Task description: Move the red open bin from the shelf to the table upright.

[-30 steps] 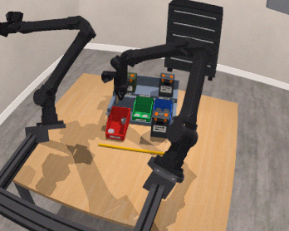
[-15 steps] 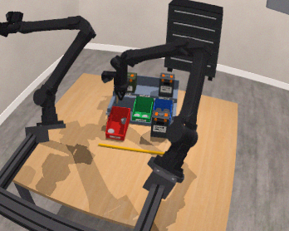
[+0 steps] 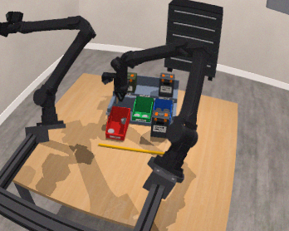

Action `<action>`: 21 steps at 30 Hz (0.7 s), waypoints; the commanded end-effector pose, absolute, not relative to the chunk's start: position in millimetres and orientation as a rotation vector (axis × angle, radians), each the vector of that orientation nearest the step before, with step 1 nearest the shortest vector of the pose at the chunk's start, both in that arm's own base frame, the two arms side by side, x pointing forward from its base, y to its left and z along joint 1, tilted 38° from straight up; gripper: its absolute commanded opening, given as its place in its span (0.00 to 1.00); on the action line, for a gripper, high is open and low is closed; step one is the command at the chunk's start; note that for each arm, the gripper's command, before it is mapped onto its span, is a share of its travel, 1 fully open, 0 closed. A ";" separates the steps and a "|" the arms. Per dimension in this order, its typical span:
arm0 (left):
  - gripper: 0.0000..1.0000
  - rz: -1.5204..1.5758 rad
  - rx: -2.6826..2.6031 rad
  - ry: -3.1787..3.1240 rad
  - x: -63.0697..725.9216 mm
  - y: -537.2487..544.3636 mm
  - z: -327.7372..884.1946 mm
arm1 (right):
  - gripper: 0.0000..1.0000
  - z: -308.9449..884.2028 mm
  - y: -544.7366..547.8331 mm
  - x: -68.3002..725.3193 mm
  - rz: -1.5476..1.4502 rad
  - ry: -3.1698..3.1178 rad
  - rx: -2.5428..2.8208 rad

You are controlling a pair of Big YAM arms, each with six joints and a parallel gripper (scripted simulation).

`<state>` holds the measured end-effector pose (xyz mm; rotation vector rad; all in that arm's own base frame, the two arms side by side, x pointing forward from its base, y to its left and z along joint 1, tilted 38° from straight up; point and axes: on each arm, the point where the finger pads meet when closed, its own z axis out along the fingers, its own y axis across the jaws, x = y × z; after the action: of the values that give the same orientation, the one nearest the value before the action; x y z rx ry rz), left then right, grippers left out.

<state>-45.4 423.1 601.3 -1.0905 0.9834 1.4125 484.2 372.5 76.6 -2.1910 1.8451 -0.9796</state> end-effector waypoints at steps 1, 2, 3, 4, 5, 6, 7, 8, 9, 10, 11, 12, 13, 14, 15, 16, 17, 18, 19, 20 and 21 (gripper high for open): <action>1.00 1.435 -1.057 0.938 -48.4 409.0 638.8 | 0.43 69.2 373.3 488.0 -0.980 1.832 -2.196; 1.00 1.435 -1.057 0.938 -48.4 409.0 638.8 | 0.43 72.8 378.8 487.5 -0.976 1.820 -2.191; 1.00 1.435 -1.057 0.938 -48.4 409.0 638.8 | 0.43 76.6 382.2 488.1 -0.973 1.812 -2.184; 1.00 1.435 -1.057 0.938 -48.4 409.0 638.8 | 0.43 77.4 379.7 489.3 -0.973 1.815 -2.180; 1.00 1.435 -1.057 0.938 -48.4 409.0 638.8 | 0.43 75.6 373.7 492.2 -0.974 1.827 -2.176; 1.00 1.435 -1.057 0.938 -48.4 409.0 638.8 | 0.43 70.5 368.1 496.7 -0.977 1.841 -2.176; 1.00 1.435 -1.057 0.938 -48.4 409.0 638.8 | 0.43 64.1 367.1 499.3 -0.979 1.846 -2.181; 1.00 1.435 -1.057 0.938 -48.4 409.0 638.8 | 0.43 64.1 367.1 499.3 -0.979 1.846 -2.181; 1.00 1.435 -1.057 0.938 -48.4 409.0 638.8 | 0.43 64.1 367.1 499.3 -0.979 1.846 -2.181; 1.00 1.435 -1.057 0.938 -48.4 409.0 638.8 | 0.43 66.5 379.2 489.9 -0.972 1.812 -2.194; 1.00 1.435 -1.057 0.938 -48.4 409.0 638.8 | 0.43 62.2 377.7 489.0 -0.973 1.812 -2.202; 1.00 1.435 -1.057 0.938 -48.4 409.0 638.8 | 0.43 61.0 377.7 490.2 -0.973 1.812 -2.202; 1.00 1.435 -1.057 0.938 -48.4 409.0 638.8 | 0.43 58.5 373.2 495.5 -0.975 1.825 -2.196; 1.00 1.435 -1.057 0.938 -48.4 409.0 638.8 | 0.43 57.7 367.8 500.1 -0.977 1.838 -2.188; 1.00 1.435 -1.057 0.938 -48.4 409.0 638.8 | 0.43 57.9 362.9 502.6 -0.979 1.846 -2.182; 1.00 1.435 -1.057 0.938 -48.4 409.0 638.8 | 0.43 58.4 362.0 502.9 -0.978 1.846 -2.180; 1.00 1.435 -1.057 0.938 -48.4 409.0 638.8 | 0.43 60.3 363.3 505.2 -0.977 1.844 -2.173; 1.00 1.435 -1.057 0.938 -48.4 409.0 638.8 | 0.43 60.1 369.7 504.1 -0.975 1.831 -2.176; 1.00 1.435 -1.057 0.938 -48.4 409.0 638.8 | 0.43 58.9 374.0 500.8 -0.973 1.818 -2.184; 1.00 1.435 -1.057 0.938 -48.4 409.0 638.8 | 0.43 57.7 376.8 497.7 -0.971 1.809 -2.191; 1.00 1.435 -1.057 0.938 -48.4 409.0 638.8 | 0.43 54.1 375.7 497.3 -0.972 1.810 -2.197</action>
<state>-45.4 423.1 601.3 -1.0905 0.9834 1.4125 498.9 363.1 55.5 -2.1907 1.8480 -0.9840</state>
